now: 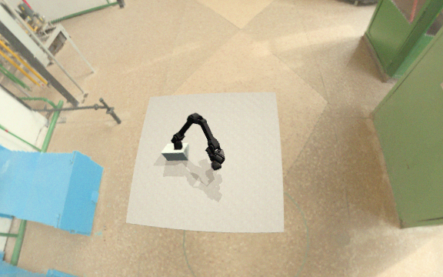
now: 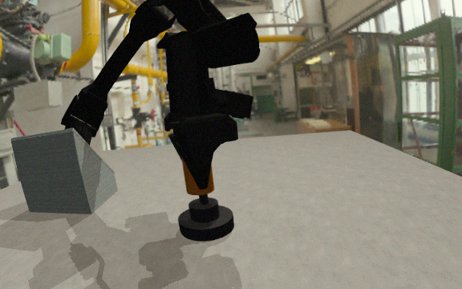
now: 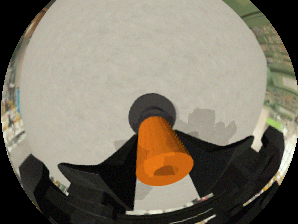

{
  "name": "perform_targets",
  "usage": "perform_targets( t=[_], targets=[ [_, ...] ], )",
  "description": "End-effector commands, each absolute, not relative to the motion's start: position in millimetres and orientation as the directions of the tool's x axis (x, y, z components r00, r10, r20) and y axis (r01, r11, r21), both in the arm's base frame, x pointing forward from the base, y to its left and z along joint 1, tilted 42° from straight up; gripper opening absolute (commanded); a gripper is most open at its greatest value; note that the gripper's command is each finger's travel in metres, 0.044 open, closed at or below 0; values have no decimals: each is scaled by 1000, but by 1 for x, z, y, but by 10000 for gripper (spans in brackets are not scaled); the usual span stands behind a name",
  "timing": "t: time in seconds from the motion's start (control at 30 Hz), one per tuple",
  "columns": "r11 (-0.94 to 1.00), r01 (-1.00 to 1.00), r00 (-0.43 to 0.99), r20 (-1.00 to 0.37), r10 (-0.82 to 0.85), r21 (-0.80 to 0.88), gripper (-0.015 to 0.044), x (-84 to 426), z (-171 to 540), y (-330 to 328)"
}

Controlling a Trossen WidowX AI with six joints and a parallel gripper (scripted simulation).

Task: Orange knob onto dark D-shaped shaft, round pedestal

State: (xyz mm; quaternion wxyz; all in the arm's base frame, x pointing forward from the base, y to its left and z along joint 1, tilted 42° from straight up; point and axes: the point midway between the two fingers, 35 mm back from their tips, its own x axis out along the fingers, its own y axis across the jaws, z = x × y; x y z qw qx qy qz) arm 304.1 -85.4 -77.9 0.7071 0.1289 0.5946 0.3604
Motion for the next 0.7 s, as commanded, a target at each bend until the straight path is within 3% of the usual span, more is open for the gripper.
perform_targets(
  t=[0.0, 0.67],
  targets=[
    [710, -362, 40, -751, 659, 604, 0, 309, -77, -88],
    [710, -362, 39, -751, 659, 604, 0, 305, -79, -87]
  ],
)
